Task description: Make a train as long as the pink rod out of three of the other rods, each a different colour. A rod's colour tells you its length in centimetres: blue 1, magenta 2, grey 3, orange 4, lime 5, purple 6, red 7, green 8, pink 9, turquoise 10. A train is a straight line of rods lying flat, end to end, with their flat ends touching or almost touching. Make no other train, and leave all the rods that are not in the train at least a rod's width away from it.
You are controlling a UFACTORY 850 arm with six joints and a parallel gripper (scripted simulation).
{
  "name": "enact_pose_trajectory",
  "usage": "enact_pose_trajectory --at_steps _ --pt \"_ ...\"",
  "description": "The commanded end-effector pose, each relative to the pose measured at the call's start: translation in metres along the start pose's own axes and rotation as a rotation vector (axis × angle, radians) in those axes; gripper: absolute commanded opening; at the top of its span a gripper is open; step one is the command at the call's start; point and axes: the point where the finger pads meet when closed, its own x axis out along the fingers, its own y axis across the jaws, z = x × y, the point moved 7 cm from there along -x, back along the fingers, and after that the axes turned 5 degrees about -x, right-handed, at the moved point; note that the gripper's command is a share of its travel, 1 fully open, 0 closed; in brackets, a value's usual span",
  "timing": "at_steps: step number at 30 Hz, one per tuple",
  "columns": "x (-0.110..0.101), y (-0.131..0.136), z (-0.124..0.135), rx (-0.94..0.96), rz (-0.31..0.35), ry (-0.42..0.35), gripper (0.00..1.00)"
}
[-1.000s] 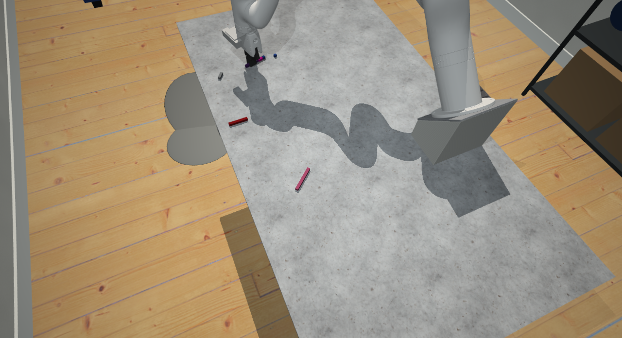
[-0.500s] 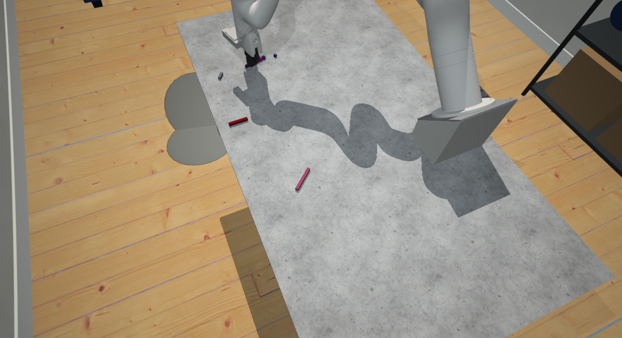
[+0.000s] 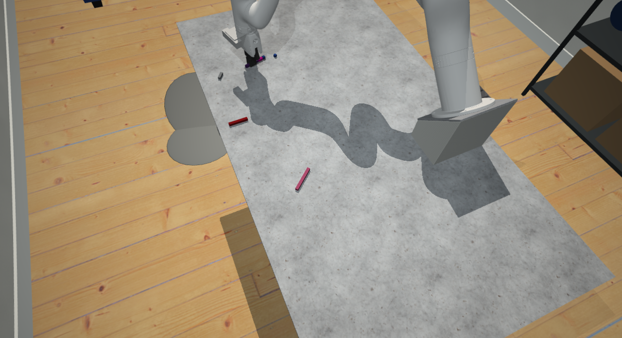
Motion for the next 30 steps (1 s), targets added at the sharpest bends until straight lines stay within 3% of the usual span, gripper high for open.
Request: enact_pose_trajectory --at_steps 1,7,22,30 --pt "-0.0008 0.0007 -0.0002 0.001 0.001 0.001 0.04" --pt "-0.0008 0.0007 -0.0002 0.001 0.001 0.001 0.04" --pt "-0.0008 0.0007 -0.0002 0.001 0.001 0.001 0.24" --pt "-0.0008 0.0007 -0.0002 0.001 0.001 0.001 0.24"
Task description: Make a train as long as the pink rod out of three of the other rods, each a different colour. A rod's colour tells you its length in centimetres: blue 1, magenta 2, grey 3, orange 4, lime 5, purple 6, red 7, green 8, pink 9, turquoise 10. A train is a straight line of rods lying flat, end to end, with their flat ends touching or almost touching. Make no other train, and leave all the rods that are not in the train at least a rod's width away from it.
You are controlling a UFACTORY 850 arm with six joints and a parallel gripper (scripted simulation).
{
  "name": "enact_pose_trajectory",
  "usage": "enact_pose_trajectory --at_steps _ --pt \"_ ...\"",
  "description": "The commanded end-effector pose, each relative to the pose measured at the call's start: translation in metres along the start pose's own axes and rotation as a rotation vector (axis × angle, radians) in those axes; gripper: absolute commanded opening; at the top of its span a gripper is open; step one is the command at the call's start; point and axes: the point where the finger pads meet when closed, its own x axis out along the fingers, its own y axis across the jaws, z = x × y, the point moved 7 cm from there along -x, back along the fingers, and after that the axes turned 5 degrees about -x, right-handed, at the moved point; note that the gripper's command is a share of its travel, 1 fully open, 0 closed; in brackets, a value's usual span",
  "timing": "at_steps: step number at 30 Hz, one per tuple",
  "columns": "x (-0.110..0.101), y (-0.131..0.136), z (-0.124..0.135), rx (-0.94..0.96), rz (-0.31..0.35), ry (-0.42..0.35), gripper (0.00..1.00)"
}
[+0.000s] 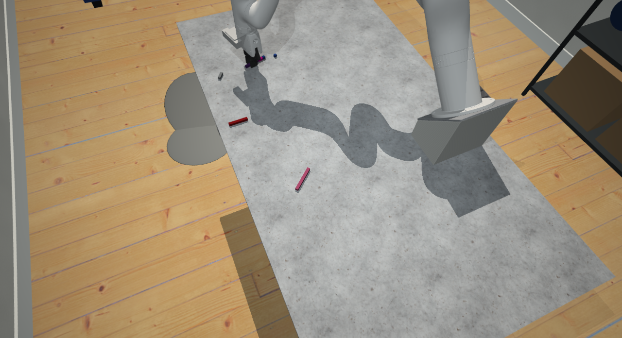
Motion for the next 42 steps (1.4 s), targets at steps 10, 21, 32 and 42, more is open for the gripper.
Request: enact_pose_trajectory --at_steps 10,21,32,42 --pt "-0.011 0.001 0.000 0.001 0.001 0.001 0.24" --pt "-0.066 0.001 0.000 0.001 0.001 0.001 0.24" --pt "-0.091 0.001 0.000 0.001 0.001 0.001 0.24" --pt "-0.091 0.001 0.000 0.001 0.001 0.001 1.00"
